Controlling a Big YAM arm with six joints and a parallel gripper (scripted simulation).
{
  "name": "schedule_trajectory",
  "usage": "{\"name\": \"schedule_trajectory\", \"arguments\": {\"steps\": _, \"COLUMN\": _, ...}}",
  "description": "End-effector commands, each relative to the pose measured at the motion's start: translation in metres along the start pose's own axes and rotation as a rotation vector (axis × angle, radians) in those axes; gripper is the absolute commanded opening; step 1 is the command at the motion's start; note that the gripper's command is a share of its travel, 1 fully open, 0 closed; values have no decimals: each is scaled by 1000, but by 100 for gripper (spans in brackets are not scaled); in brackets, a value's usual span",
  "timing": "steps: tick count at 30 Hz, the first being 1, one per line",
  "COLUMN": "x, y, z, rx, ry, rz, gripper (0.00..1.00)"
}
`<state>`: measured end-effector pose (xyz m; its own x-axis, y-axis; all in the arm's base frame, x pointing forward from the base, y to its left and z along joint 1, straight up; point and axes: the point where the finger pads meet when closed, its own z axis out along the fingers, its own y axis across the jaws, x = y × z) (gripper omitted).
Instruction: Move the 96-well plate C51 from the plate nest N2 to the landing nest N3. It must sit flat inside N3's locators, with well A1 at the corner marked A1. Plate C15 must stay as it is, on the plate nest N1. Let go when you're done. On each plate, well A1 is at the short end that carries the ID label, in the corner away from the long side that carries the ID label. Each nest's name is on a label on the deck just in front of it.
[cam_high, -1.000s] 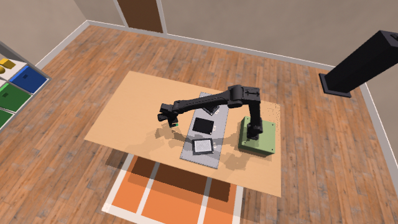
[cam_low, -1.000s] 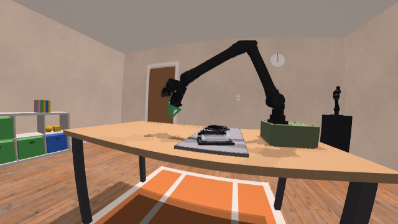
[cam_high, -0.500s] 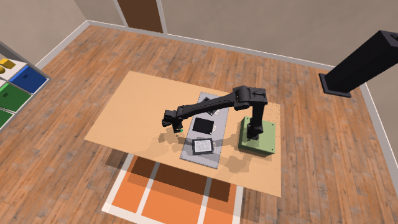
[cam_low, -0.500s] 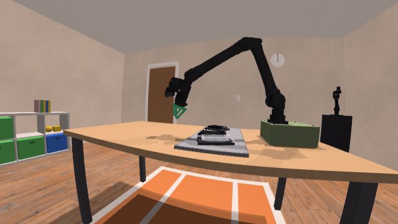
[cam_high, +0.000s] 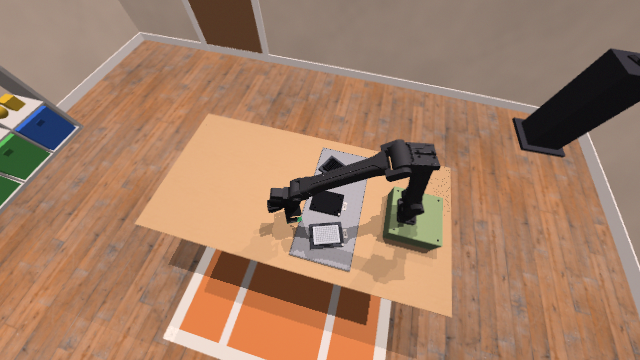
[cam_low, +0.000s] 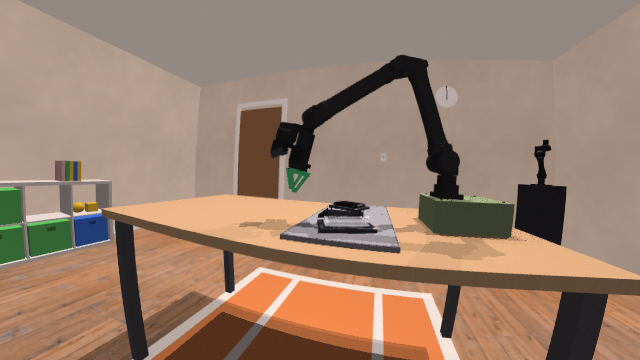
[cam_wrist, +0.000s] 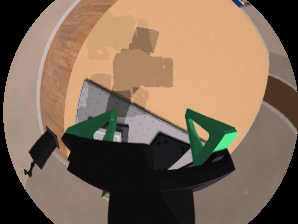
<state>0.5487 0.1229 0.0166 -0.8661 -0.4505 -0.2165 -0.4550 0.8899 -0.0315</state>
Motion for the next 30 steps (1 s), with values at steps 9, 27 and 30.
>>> {"name": "schedule_trajectory", "arguments": {"steps": 9, "x": 25, "y": 47, "z": -27, "rx": -12, "ry": 28, "rz": 66, "gripper": 100}}
{"name": "schedule_trajectory", "arguments": {"steps": 27, "x": 82, "y": 96, "z": -34, "rx": -19, "ry": 138, "rz": 147, "gripper": 100}}
{"name": "schedule_trajectory", "arguments": {"steps": 30, "x": 88, "y": 102, "z": -34, "rx": -20, "ry": 130, "rz": 147, "gripper": 100}}
